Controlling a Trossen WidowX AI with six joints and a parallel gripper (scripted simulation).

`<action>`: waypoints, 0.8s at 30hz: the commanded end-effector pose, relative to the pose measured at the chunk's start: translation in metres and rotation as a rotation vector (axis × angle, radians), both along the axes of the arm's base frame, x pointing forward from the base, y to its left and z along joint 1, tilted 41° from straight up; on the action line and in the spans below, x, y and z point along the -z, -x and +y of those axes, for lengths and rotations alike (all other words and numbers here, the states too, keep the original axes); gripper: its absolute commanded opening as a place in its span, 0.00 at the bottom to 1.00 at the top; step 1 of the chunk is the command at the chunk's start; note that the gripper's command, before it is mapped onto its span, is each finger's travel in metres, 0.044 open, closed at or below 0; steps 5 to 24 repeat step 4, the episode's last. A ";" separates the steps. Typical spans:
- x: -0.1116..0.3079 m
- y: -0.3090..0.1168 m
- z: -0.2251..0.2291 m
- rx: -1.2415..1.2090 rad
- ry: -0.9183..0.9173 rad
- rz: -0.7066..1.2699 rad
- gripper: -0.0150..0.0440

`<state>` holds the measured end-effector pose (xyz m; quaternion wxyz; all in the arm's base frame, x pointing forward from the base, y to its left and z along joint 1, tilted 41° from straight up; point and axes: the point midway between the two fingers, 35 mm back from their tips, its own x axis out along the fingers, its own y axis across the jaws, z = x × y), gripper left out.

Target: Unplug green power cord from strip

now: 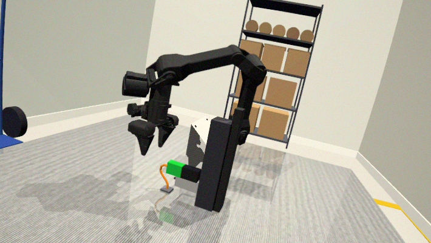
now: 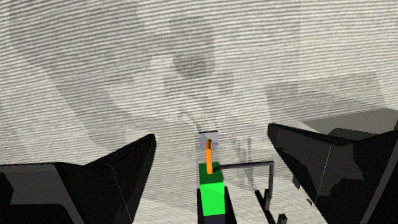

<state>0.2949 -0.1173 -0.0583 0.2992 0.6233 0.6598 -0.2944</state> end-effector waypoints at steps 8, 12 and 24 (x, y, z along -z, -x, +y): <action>0.000 0.000 0.000 -0.005 0.001 0.000 1.00; 0.000 0.000 0.000 -0.005 0.001 0.000 1.00; 0.000 0.000 0.000 -0.005 0.001 0.000 1.00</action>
